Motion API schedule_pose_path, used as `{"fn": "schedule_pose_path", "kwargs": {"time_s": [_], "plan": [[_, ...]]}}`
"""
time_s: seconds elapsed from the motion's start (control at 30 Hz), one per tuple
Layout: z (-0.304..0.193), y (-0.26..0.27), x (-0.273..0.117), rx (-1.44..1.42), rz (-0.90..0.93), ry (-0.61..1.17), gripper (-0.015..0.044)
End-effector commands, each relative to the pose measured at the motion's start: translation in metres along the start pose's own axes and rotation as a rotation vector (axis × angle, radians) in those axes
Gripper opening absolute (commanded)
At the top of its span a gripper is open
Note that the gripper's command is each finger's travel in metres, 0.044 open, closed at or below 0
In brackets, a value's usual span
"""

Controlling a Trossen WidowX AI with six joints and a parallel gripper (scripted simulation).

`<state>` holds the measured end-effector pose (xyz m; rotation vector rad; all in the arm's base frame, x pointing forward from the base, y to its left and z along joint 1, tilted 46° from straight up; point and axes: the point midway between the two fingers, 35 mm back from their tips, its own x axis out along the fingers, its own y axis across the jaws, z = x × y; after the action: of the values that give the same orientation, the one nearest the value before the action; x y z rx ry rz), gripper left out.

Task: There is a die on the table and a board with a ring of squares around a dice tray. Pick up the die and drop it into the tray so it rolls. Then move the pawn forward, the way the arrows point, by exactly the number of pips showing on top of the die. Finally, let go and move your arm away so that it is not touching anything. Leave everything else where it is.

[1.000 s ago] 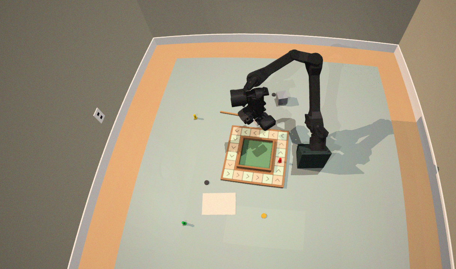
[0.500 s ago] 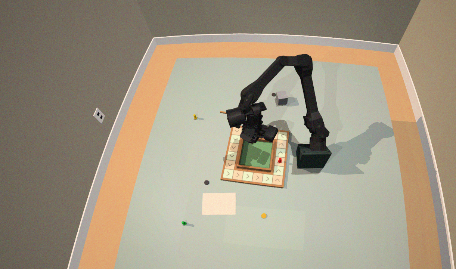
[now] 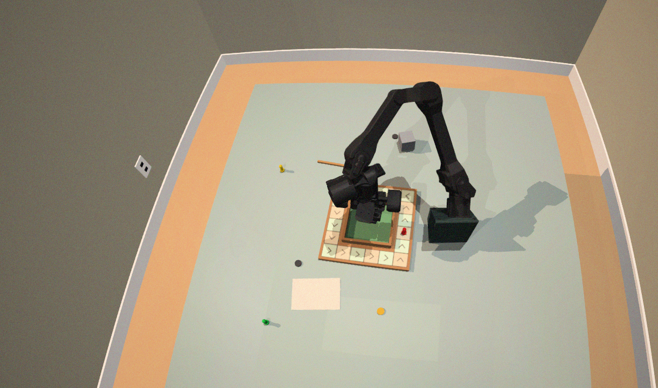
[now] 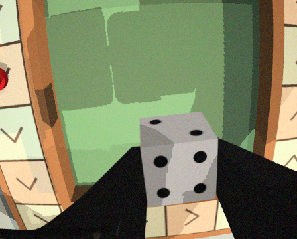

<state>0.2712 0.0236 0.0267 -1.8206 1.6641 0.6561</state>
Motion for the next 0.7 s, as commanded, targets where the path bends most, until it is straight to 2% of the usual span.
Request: {"fn": "schedule_pose_path", "kwargs": {"time_s": [0.0,0.33,0.67], "plan": [[0.002,0.001,0.002,-0.018,0.010,-0.016,0.0000],[0.004,0.011,0.013,-0.022,0.118,-0.326,0.0000],[0.006,0.012,0.014,-0.021,0.094,-0.650,0.0000]]}}
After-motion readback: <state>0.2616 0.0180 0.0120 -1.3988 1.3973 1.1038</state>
